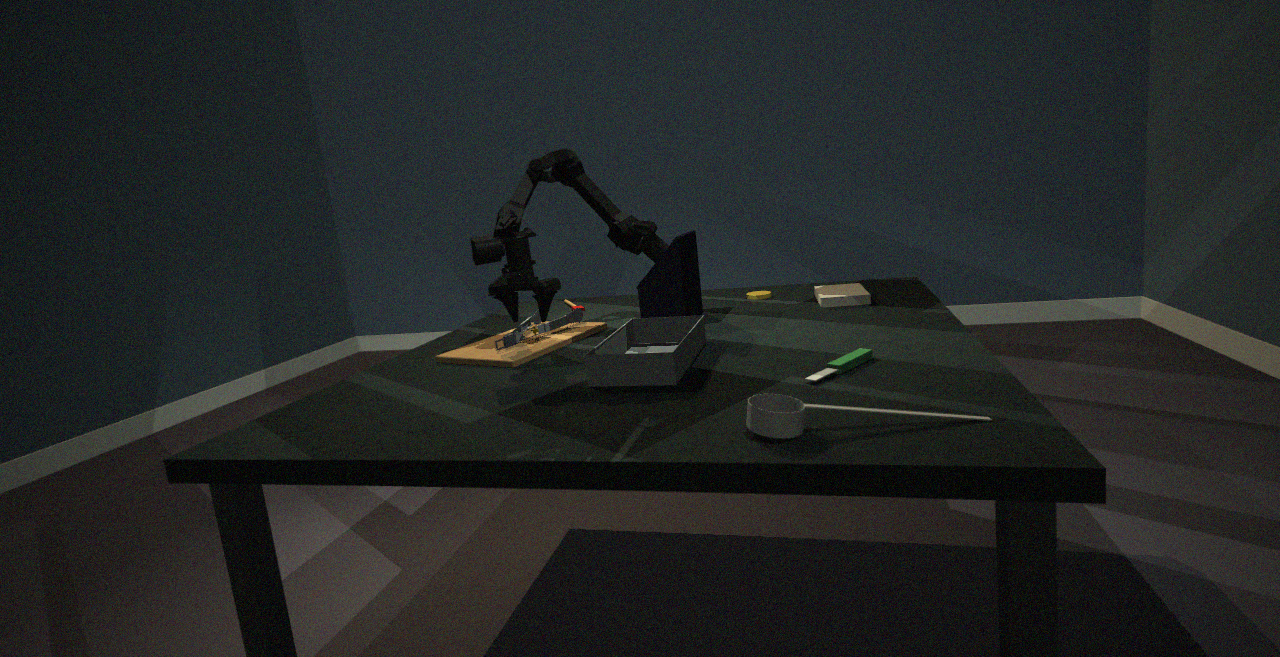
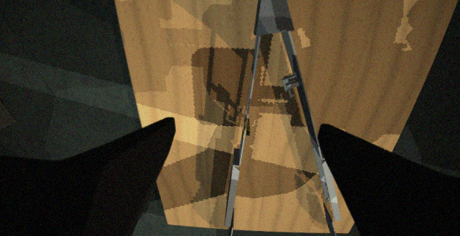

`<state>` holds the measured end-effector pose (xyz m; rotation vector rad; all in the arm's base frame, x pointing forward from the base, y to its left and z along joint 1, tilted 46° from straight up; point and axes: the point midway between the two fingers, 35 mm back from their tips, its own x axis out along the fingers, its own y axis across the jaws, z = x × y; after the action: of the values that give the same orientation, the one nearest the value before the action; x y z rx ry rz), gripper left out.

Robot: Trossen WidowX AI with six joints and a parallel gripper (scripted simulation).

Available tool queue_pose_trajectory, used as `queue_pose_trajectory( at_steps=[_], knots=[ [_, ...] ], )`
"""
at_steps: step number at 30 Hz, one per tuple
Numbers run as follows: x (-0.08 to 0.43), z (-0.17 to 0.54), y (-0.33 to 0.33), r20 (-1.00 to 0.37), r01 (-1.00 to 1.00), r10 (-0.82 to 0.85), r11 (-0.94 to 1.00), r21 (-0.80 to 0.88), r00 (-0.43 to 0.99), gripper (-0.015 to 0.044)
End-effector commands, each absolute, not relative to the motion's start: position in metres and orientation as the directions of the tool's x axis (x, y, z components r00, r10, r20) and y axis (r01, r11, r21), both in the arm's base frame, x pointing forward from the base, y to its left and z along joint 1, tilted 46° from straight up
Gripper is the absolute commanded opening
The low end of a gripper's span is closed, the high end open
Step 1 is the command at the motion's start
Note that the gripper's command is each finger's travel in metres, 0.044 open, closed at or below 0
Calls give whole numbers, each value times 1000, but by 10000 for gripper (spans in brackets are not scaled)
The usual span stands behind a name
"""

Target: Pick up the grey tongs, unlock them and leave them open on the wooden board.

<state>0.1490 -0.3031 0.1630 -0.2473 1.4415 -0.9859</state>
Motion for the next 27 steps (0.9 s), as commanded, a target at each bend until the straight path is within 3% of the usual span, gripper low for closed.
queue_pose_trajectory(
  at_steps=[1, 11, 27],
  knots=[
    [178, 150, -263, -734, 411, -661, 632, -657, -159, 440],
    [210, 140, -160, -706, 388, -689, 612, -689, -166, 440],
    [215, 169, -133, -710, 384, -685, 619, -685, -162, 440]
  ],
)
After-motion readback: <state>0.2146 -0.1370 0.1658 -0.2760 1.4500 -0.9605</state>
